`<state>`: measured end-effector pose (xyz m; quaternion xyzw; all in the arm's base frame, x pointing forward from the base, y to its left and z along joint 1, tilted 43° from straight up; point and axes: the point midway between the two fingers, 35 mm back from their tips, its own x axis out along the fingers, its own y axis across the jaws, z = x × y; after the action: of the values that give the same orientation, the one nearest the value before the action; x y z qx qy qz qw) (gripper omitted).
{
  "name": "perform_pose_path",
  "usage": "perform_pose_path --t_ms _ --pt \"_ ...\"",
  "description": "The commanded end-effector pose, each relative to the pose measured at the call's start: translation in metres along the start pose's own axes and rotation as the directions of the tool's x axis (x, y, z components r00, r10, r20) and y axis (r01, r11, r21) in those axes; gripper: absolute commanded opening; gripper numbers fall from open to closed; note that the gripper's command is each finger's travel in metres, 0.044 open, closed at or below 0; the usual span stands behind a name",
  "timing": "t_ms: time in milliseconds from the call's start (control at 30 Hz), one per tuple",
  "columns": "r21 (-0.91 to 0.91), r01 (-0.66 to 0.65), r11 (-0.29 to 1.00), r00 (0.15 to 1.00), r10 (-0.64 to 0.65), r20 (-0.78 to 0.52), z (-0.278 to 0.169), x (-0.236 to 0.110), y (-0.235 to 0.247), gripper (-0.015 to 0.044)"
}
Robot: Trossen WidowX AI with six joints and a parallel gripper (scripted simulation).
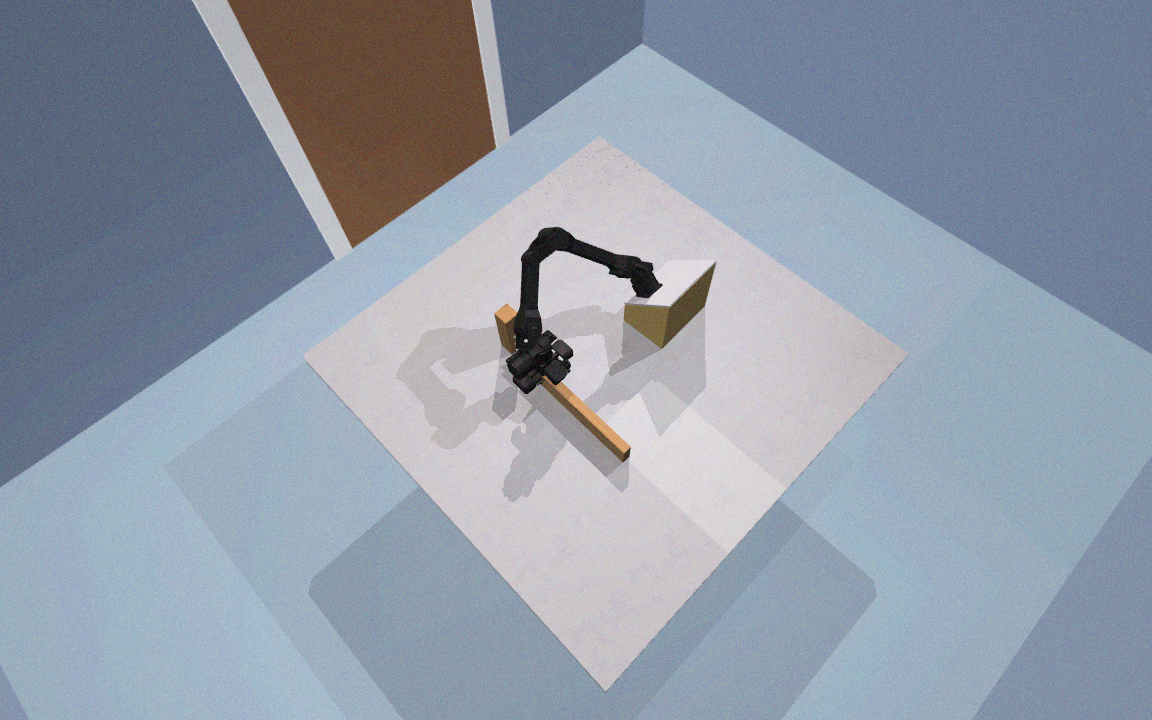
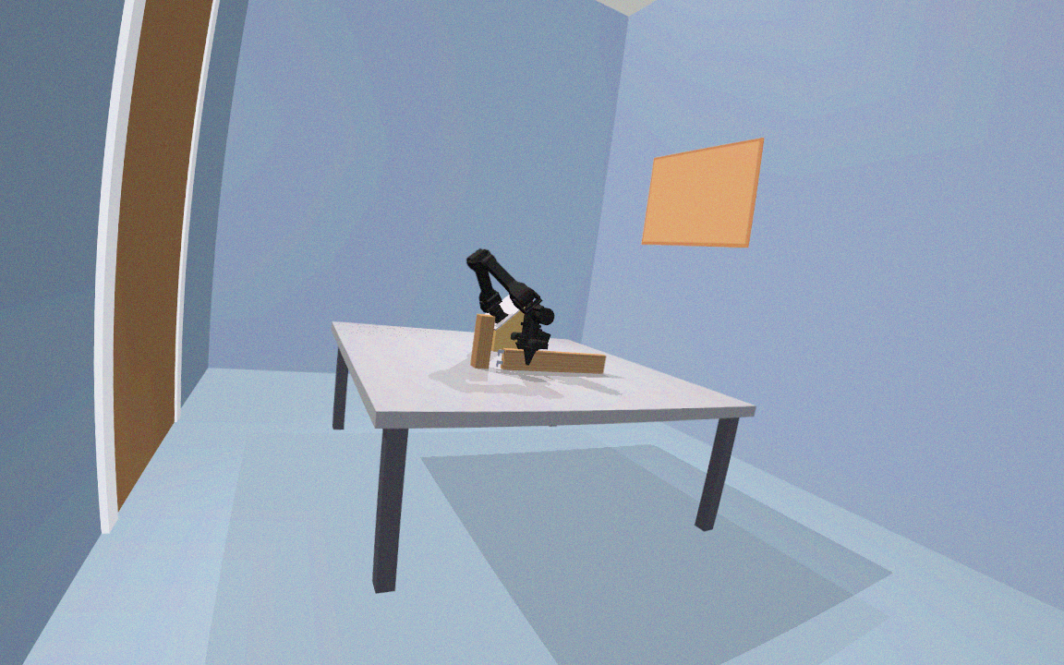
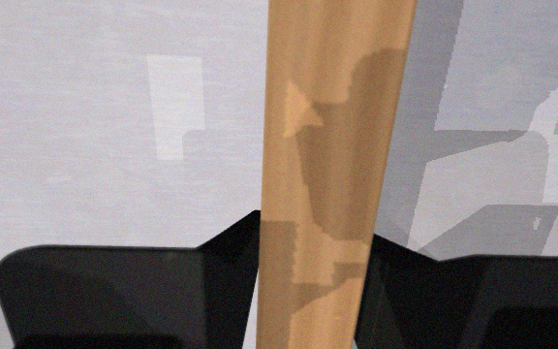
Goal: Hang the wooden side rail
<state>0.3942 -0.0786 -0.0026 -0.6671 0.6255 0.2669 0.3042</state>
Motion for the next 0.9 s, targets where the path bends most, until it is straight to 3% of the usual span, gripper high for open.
perform_pose_path --t_ms 0,867 --pt "-0.025 -0.007 1.000 1.000 0.007 -0.002 0.001 0.000 0.005 0.0000" --pt "-0.026 -0.007 1.000 1.000 0.007 -0.002 0.001 0.000 0.016 0.0000"
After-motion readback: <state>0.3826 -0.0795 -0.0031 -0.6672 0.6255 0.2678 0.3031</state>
